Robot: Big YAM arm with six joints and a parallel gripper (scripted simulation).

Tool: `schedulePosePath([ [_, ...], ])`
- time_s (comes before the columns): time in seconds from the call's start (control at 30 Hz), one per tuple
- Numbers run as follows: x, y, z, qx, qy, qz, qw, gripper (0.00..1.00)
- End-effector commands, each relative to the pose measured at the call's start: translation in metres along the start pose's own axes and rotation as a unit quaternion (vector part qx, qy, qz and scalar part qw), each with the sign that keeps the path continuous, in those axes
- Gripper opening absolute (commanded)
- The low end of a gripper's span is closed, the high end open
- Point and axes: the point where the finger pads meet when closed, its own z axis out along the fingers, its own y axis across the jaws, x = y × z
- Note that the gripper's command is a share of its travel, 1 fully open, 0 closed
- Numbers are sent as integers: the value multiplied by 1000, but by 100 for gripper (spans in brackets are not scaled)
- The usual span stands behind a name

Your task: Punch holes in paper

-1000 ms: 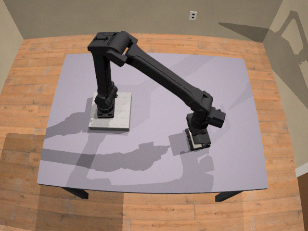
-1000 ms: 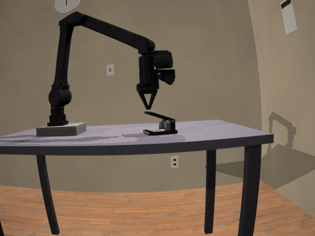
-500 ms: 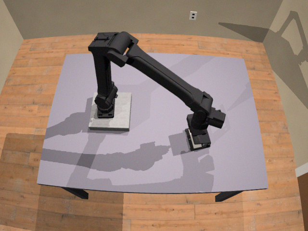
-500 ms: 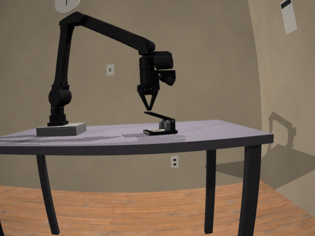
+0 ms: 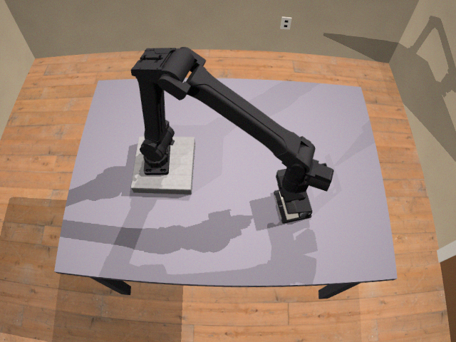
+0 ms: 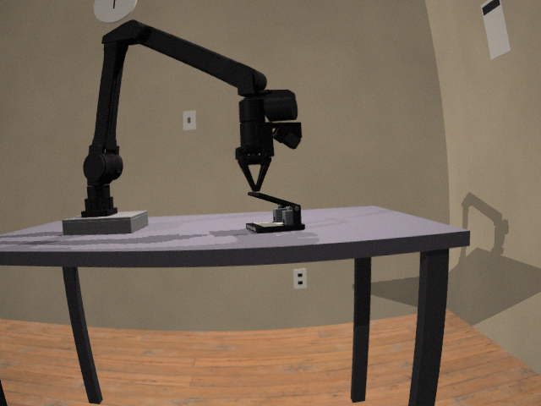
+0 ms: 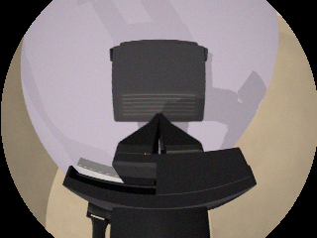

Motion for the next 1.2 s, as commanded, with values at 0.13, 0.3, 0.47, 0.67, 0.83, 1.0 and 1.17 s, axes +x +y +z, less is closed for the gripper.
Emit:
schedulePosePath([
  [0.13,3,-5,4,2,-2,1,1000,0],
  [0.3,3,-5,3,2,-3,1,1000,0],
  [0.47,3,-5,3,2,-3,1,1000,0],
  [0.67,3,-5,3,2,-3,1,1000,0],
  [0.83,3,-5,3,2,-3,1,1000,0],
  [1.0,4,-5,9,1,-1,1,1000,0],
  [1.17,6,-4,16,0,2,0,1000,0],
])
